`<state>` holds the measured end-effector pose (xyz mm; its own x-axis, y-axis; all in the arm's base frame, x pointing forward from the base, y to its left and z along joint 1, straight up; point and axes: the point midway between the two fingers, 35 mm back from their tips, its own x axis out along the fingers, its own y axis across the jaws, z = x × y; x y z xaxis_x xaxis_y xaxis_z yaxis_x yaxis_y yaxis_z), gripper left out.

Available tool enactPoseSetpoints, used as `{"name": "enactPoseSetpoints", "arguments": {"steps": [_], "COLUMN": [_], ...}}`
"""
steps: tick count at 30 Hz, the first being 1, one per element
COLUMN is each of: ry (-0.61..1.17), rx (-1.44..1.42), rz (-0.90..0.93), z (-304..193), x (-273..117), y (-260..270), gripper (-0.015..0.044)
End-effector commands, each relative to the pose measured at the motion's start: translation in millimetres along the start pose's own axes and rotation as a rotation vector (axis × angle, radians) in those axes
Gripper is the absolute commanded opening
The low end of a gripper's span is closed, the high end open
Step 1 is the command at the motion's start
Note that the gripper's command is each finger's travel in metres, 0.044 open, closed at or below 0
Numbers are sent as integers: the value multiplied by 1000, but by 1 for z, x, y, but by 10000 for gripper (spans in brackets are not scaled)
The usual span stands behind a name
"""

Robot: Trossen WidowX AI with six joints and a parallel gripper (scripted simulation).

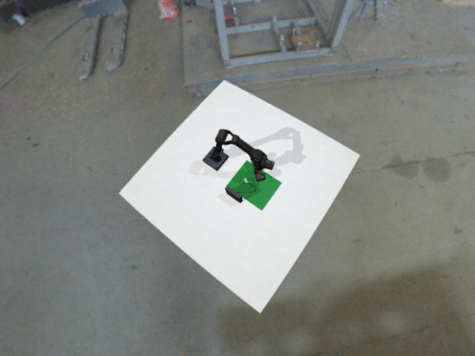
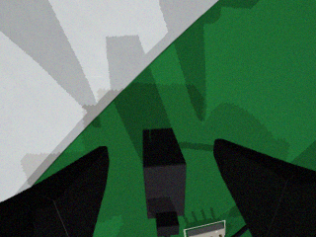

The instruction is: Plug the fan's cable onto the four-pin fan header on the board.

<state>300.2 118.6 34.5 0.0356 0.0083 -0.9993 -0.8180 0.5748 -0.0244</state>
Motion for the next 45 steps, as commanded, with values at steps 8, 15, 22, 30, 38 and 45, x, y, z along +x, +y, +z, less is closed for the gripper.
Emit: {"name": "enactPoseSetpoints", "arguments": {"steps": [8,15,22,30,38,45], "ry": [0,0,0,1,2,3], "rx": [0,-4,-28,-296,-571,-811], "rz": [0,4,6,5,5,5], "z": [0,1,0,-15,-31,-44], "x": [0,-39,-49,-49,-49,-49], "y": [0,-1,-2,-10,-18,-24], "gripper": [20,0,0,0,0,0]}}
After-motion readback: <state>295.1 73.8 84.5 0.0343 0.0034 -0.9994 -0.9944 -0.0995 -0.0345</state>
